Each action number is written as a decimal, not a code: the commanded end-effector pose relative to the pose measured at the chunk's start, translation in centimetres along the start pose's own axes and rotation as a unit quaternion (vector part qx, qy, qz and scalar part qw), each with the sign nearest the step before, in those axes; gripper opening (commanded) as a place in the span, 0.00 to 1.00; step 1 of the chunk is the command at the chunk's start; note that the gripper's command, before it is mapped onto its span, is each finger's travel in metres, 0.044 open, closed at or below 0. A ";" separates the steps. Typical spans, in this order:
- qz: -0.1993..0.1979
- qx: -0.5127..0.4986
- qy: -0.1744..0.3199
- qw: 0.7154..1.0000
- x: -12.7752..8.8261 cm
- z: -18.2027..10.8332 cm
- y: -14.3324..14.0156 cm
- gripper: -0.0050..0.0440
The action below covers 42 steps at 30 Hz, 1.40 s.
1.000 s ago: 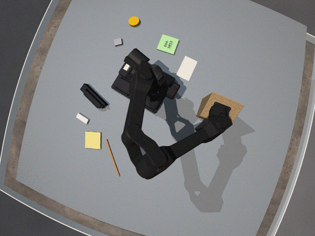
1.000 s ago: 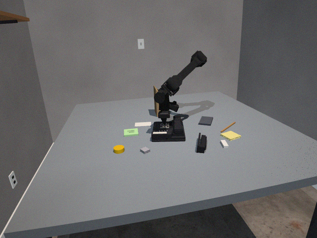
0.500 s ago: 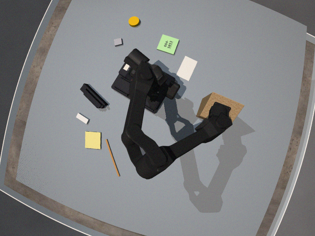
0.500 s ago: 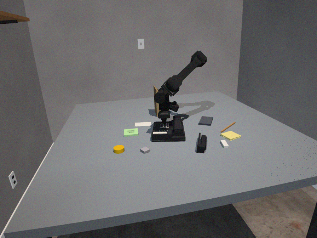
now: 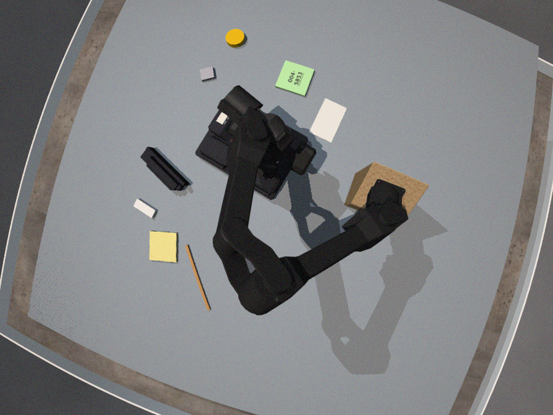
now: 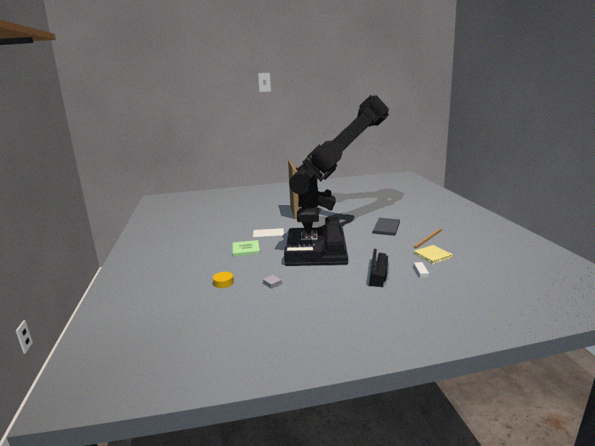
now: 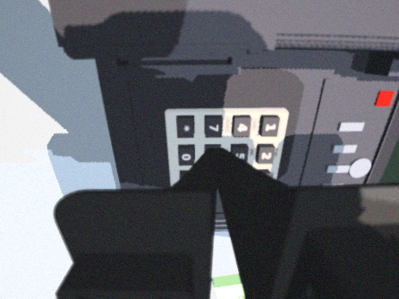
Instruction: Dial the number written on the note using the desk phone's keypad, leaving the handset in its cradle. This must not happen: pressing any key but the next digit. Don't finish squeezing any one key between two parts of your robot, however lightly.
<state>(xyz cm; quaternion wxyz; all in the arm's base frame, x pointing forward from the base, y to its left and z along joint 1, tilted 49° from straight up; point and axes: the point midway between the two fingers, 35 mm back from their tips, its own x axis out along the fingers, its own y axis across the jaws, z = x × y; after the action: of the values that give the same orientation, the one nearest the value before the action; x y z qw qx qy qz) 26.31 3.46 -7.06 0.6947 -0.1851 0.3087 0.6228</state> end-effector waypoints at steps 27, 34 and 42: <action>0.002 0.001 -0.002 1.000 -1.6 0.1 -1.4 0.00; 0.002 0.001 -0.002 1.000 -0.9 0.1 -1.4 0.00; 0.002 0.001 -0.003 1.000 0.0 0.1 -1.3 0.00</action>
<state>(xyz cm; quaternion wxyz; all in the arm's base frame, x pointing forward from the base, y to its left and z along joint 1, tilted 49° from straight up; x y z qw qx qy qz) 27.97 2.89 -6.87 0.6954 -0.1895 0.3066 0.6217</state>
